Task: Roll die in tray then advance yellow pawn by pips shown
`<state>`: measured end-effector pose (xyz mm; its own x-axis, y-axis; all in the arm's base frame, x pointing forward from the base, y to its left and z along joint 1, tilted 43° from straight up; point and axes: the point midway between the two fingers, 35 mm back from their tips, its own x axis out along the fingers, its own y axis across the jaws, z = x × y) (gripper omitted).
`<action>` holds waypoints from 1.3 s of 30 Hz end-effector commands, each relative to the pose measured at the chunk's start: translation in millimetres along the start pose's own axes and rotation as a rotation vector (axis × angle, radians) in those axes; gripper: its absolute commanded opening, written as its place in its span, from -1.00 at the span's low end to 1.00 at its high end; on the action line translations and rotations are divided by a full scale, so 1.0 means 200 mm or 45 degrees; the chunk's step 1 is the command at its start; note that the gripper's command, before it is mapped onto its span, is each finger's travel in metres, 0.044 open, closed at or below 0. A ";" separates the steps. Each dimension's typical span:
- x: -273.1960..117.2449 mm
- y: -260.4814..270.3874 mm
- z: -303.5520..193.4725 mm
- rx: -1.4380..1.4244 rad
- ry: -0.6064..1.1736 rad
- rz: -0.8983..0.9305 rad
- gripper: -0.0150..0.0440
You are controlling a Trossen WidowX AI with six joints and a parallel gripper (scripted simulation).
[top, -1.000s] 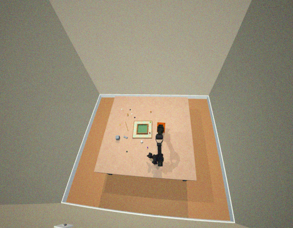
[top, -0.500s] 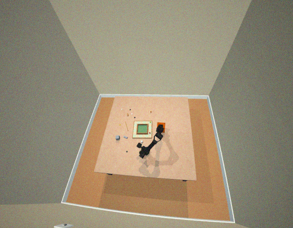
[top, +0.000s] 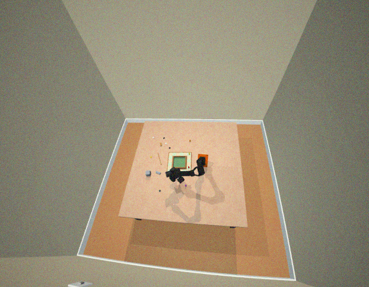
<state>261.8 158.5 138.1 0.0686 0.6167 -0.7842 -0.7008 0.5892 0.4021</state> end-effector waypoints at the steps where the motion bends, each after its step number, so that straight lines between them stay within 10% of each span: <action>1: -0.03 -0.02 -0.03 0.034 -0.066 0.097 0.44; 36: 0.23 0.00 -0.02 0.035 -0.068 0.099 0.44; 39: 0.23 0.00 -0.02 0.035 -0.068 0.099 0.17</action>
<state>262.6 184.8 103.8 0.0546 0.6909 -0.7209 -0.6926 0.5462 0.4711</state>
